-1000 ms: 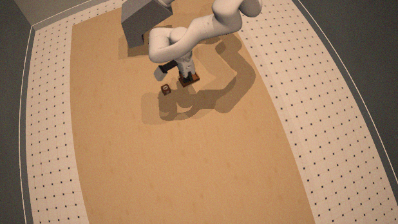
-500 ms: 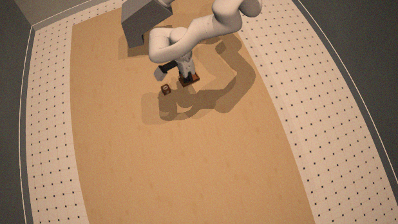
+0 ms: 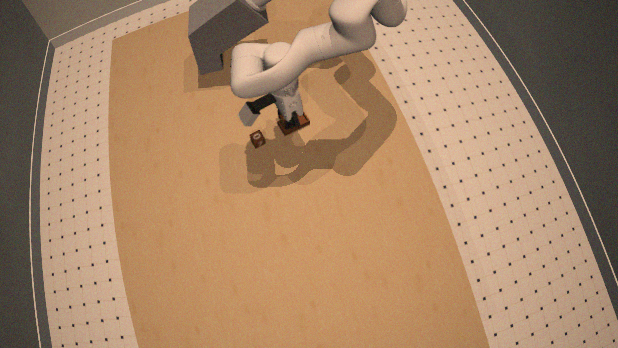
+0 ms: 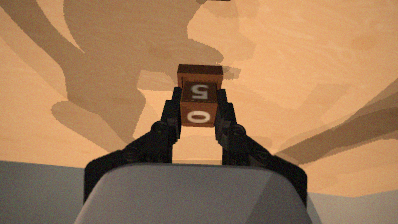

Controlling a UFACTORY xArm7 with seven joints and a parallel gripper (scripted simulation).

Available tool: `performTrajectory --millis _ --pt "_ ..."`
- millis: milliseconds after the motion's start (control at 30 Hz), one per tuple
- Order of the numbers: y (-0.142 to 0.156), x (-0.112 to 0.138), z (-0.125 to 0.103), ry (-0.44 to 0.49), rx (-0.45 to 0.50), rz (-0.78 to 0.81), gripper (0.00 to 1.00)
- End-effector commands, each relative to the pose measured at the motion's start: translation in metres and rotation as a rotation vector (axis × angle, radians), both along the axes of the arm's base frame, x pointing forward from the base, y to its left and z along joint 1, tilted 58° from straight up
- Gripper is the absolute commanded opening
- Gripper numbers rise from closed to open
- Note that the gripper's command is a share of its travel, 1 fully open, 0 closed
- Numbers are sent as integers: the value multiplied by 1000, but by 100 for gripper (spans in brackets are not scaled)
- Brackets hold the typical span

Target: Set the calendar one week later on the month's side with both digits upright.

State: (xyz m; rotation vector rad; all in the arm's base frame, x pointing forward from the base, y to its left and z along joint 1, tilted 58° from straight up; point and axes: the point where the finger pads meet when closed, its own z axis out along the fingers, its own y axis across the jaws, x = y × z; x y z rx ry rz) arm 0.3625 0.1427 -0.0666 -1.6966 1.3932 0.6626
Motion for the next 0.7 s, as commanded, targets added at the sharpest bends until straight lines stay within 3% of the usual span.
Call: performTrajectory --millis 0,667 --pt "-1 1 0 -1 -2 -3 29" --pt "5 2 -4 -1 -2 -3 29"
